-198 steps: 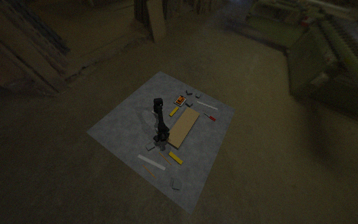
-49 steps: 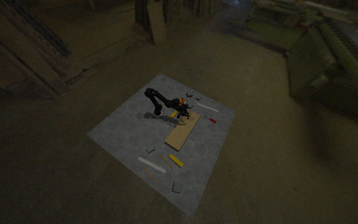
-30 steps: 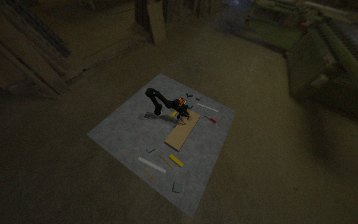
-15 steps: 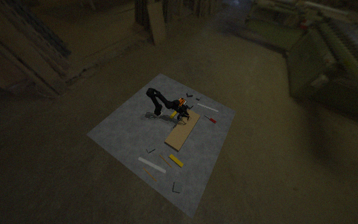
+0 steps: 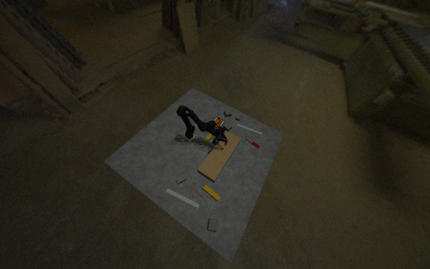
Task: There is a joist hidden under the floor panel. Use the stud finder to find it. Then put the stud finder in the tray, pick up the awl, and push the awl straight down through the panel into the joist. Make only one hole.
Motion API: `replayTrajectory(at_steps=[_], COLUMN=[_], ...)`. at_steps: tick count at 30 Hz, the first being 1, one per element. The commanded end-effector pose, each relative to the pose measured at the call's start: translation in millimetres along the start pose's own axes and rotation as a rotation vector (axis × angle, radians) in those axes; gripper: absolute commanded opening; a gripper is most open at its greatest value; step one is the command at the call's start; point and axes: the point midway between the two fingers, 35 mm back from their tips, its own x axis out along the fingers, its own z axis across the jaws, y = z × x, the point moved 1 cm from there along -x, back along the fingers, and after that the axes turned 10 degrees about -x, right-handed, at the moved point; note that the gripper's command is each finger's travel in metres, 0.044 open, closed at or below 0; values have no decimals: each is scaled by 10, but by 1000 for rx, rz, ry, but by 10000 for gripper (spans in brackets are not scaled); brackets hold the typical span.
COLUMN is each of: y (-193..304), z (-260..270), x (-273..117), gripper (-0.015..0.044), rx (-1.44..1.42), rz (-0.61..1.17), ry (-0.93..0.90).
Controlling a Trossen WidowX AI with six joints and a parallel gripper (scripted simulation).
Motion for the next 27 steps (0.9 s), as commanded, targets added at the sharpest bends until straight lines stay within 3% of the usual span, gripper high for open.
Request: replayTrajectory(at_steps=[1,27], y=[10,348], z=[8,64], x=[4,41], gripper=[0,0], rx=[-1,-1], rz=[-5,-5], ry=[-3,-3])
